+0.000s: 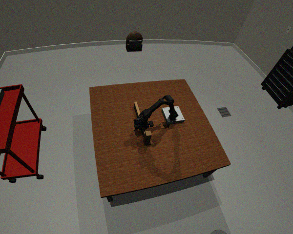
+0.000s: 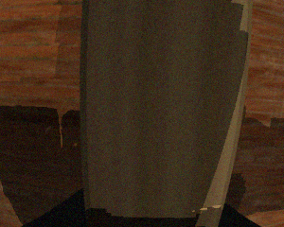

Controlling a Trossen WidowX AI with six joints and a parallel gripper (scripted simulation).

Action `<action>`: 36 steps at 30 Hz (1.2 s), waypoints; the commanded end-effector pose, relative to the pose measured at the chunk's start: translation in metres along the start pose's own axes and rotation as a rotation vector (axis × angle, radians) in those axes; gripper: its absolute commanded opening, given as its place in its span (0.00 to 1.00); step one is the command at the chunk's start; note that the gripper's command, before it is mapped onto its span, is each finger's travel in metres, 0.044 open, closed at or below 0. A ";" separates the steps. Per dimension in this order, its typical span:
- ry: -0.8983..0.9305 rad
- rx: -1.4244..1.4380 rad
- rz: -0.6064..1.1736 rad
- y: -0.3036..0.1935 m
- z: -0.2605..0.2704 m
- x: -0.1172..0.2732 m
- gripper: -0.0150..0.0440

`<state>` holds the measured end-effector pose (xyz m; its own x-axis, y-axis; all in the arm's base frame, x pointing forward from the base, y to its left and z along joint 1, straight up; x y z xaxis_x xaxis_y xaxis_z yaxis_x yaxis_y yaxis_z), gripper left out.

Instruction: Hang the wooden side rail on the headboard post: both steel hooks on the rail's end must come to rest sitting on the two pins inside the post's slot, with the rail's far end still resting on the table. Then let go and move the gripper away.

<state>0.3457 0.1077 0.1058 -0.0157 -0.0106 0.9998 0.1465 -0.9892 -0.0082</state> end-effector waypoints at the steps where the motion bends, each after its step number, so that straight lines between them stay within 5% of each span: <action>1: 0.011 0.006 -0.002 0.000 0.001 0.005 0.25; 36: 0.011 0.006 -0.002 0.000 0.001 0.010 0.25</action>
<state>0.3456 0.1077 0.1113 -0.0151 -0.0104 0.9998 0.1466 -0.9892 -0.0081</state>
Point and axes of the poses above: the point midway between the two fingers, 35 mm back from their tips, its own x axis back along the fingers, its own z axis across the jaws, y = z × x, the point moved 8 cm from there along x, back along the fingers, and after that the axes turned 3 degrees about x, right-handed, at the moved point
